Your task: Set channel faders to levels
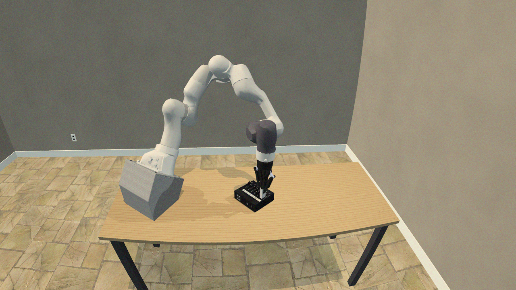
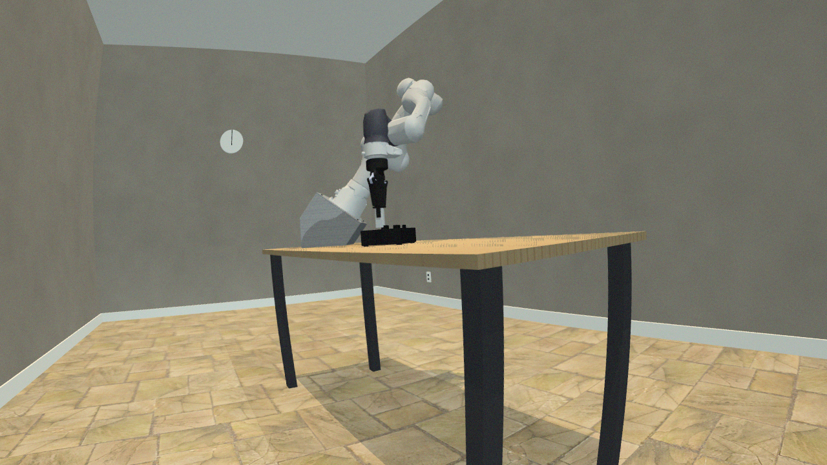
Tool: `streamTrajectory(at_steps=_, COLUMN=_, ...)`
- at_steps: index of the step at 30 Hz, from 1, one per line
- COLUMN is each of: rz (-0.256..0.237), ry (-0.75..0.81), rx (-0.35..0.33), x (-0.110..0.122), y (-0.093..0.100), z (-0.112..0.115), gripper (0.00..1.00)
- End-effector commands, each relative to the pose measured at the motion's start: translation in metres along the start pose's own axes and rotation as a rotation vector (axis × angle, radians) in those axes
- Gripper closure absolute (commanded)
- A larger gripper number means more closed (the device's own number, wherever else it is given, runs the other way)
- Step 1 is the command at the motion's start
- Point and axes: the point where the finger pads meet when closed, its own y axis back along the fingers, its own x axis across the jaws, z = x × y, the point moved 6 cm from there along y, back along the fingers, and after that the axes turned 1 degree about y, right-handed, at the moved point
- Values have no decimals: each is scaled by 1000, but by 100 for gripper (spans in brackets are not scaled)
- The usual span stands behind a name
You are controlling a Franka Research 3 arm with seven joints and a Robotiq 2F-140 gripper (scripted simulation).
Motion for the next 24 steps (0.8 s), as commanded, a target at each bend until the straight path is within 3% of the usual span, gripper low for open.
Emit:
streamTrajectory(at_steps=1, rz=2, ry=5, rx=1, x=1, y=1, z=-4, gripper=100)
streamTrajectory(at_steps=24, rz=2, ry=5, rx=1, x=1, y=1, z=2, gripper=100)
